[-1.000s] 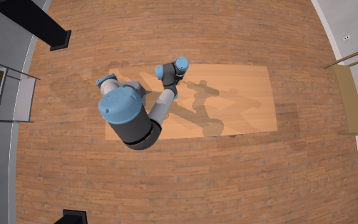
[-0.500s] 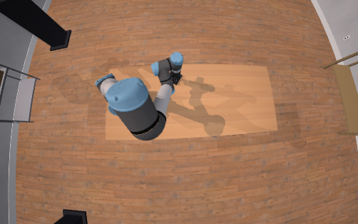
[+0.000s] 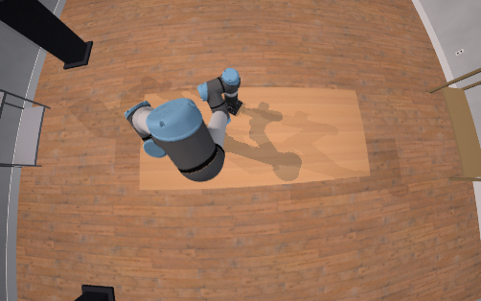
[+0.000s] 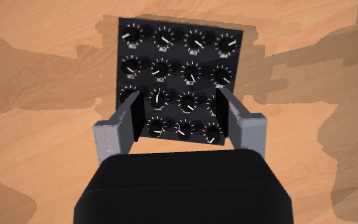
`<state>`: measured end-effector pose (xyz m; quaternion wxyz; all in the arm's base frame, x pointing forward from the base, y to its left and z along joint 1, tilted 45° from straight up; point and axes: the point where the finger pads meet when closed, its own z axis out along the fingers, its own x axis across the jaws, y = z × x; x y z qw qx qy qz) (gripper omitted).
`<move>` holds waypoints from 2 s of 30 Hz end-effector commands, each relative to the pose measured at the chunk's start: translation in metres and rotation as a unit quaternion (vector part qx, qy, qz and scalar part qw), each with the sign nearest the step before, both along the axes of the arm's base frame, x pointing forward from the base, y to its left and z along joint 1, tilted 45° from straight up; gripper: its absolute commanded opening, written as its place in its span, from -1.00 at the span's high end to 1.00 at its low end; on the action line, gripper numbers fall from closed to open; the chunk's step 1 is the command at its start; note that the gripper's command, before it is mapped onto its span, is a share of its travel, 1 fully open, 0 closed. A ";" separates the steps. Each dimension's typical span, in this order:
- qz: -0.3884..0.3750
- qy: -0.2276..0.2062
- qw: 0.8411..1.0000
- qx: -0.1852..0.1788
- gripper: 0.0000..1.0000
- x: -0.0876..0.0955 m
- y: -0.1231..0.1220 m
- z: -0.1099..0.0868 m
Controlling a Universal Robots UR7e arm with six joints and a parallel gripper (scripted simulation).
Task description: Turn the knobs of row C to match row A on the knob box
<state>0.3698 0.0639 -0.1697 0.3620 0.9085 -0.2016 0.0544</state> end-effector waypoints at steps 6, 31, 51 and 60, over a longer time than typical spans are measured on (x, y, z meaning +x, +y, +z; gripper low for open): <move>-0.018 -0.027 0.999 -0.014 -1.00 -0.005 -0.001 -0.005; -0.026 -0.039 0.999 -0.019 -1.00 -0.006 -0.001 -0.007; -0.026 -0.039 0.999 -0.019 -1.00 -0.006 -0.001 -0.007; -0.026 -0.039 0.999 -0.019 -1.00 -0.006 -0.001 -0.007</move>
